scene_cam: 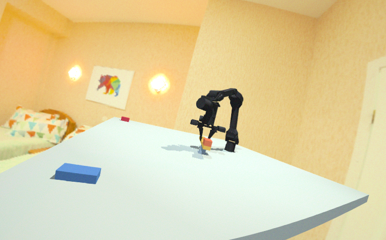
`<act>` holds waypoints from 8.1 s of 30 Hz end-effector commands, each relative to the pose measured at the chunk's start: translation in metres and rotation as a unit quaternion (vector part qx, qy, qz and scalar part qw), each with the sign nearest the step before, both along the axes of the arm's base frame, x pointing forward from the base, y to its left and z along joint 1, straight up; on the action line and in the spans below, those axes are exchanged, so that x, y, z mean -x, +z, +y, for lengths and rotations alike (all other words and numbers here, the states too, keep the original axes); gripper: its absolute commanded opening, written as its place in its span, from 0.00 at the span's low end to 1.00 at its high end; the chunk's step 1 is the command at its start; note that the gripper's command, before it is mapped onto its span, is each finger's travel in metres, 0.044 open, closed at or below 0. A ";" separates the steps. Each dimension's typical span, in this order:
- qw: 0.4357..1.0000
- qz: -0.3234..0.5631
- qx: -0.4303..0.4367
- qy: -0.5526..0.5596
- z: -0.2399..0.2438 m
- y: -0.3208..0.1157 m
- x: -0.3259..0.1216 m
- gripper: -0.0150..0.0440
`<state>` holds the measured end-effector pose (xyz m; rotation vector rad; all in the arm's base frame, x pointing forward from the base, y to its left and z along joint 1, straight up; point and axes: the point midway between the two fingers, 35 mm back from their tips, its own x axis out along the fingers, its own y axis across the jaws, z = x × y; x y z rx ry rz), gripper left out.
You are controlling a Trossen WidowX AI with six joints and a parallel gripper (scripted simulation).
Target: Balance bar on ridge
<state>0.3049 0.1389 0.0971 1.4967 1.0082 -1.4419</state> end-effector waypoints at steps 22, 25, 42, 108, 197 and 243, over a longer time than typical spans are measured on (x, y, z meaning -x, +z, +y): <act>1.000 0.000 -0.001 0.002 0.000 -0.003 0.000 0.25; 1.000 0.000 -0.001 0.002 0.000 -0.004 0.000 0.25; 1.000 0.000 -0.001 0.002 0.000 -0.002 0.000 0.25; 1.000 0.000 -0.001 0.002 0.000 0.000 0.000 0.25; 1.000 -0.001 -0.001 0.000 0.000 0.000 -0.001 0.54; 1.000 -0.001 -0.001 0.000 0.000 0.000 -0.001 1.00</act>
